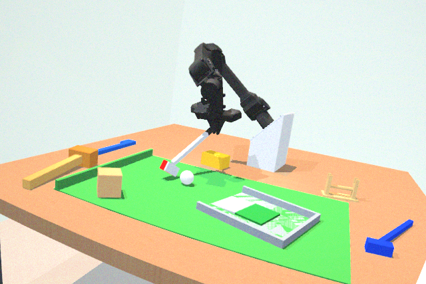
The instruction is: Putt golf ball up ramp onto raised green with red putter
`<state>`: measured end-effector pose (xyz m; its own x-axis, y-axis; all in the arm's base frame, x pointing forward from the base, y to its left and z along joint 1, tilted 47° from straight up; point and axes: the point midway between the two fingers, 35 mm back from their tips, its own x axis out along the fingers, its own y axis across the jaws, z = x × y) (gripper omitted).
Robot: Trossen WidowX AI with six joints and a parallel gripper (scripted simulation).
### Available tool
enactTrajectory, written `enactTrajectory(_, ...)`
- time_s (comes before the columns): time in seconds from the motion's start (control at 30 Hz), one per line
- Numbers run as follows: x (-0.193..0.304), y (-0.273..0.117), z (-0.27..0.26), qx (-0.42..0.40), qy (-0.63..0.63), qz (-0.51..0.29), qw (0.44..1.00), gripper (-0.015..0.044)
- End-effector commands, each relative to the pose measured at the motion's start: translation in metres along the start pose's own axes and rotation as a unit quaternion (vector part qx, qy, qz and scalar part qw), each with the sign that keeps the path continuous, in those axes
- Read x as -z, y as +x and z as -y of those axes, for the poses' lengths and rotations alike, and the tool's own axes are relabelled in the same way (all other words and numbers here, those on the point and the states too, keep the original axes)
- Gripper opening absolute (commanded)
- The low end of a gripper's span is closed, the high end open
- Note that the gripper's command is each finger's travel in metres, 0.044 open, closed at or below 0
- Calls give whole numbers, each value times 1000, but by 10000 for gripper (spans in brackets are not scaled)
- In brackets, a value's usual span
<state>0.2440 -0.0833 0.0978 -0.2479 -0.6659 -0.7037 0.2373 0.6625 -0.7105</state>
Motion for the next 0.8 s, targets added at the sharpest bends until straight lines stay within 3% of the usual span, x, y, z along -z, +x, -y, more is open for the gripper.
enactTrajectory(0.0,-1,0,5,0,0,1,1000,0)
enactTrajectory(0.47,-2,3,25,1,1,0,1000,0)
enactTrajectory(0.77,-4,1,-89,-2,-2,3,1000,0)
